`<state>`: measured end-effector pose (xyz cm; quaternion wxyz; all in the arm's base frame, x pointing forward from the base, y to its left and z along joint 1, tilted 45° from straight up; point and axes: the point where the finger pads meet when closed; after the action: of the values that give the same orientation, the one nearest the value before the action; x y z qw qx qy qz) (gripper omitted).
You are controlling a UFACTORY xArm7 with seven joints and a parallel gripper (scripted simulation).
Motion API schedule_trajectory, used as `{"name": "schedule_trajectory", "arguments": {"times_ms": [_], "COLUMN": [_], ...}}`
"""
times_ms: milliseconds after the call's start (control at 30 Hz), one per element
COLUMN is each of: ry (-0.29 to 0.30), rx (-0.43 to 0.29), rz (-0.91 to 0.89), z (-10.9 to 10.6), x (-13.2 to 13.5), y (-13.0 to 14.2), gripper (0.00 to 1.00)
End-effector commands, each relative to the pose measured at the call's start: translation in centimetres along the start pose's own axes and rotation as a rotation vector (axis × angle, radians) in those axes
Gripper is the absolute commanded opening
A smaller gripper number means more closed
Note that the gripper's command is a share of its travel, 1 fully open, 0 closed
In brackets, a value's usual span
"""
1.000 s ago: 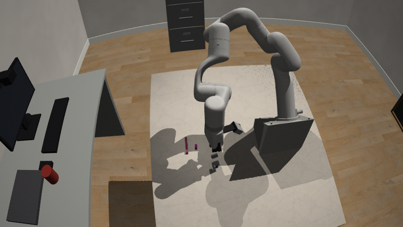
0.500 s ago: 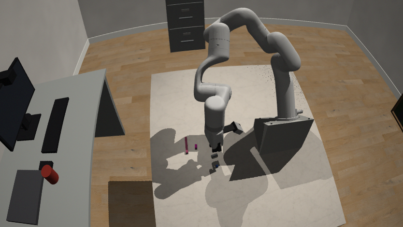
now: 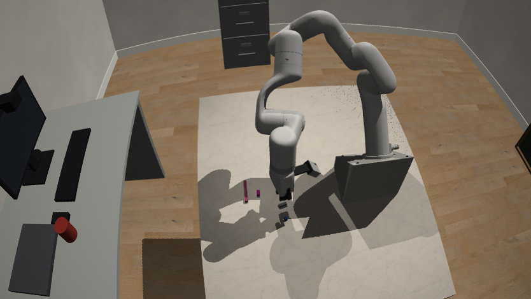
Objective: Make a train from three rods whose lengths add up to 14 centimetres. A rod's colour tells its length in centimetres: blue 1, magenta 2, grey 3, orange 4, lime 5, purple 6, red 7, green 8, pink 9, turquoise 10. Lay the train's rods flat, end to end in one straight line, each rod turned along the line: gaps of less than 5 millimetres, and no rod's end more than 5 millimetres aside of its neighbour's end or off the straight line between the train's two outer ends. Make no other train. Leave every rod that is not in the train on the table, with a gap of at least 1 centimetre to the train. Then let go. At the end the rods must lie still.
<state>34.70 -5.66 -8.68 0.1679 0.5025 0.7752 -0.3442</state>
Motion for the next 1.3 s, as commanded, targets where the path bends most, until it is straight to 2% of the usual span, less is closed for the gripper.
{"name": "schedule_trajectory", "arguments": {"times_ms": [0,1267], "ry": [0.000,0.000], "rx": [-0.004,-0.004], "rz": [0.000,0.000], "z": [0.1,4.4], "x": [0.0,0.0], "y": [0.1,0.2], "gripper": [0.24,0.24]}}
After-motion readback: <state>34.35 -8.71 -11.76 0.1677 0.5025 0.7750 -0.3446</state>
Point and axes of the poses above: the point where the finger pads meet when closed, its own z axis out along the fingers, its own x axis across the jaws, y = z × x, and after that the axes turned 15 degrees about -z, right-handed
